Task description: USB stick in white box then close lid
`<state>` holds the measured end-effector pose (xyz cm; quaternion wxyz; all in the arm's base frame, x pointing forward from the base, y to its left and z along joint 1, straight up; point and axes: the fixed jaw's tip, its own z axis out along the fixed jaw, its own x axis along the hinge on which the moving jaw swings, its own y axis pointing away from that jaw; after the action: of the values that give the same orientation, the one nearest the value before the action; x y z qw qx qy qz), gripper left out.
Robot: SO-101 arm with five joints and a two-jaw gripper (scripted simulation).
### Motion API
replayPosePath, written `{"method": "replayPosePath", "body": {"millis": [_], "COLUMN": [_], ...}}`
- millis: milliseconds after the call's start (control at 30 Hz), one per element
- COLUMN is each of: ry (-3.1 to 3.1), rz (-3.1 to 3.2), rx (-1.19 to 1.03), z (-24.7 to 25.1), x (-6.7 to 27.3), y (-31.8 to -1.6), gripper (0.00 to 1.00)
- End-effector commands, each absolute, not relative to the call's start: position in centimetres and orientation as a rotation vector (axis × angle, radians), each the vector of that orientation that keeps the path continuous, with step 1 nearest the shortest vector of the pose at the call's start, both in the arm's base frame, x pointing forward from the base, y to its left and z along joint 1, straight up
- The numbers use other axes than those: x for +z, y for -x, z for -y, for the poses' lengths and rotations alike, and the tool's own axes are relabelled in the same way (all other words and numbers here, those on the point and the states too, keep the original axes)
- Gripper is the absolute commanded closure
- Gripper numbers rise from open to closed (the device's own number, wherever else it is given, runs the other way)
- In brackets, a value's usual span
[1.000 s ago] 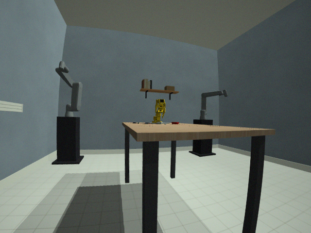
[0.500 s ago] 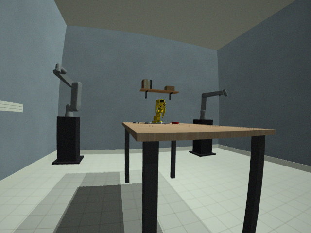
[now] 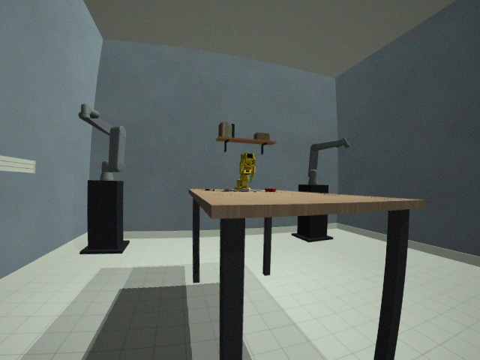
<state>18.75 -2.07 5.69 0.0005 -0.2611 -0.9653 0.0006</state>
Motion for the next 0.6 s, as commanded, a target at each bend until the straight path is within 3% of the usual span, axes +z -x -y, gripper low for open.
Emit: {"method": "replayPosePath", "body": {"millis": [0, 567], "ry": [0.835, 0.835], "rz": [3.037, 3.037], "rx": [-0.001, -0.001], "z": [2.18, 2.19], "x": [6.17, 6.31], "y": [-19.02, -19.12], "gripper": [0.71, 0.71]}}
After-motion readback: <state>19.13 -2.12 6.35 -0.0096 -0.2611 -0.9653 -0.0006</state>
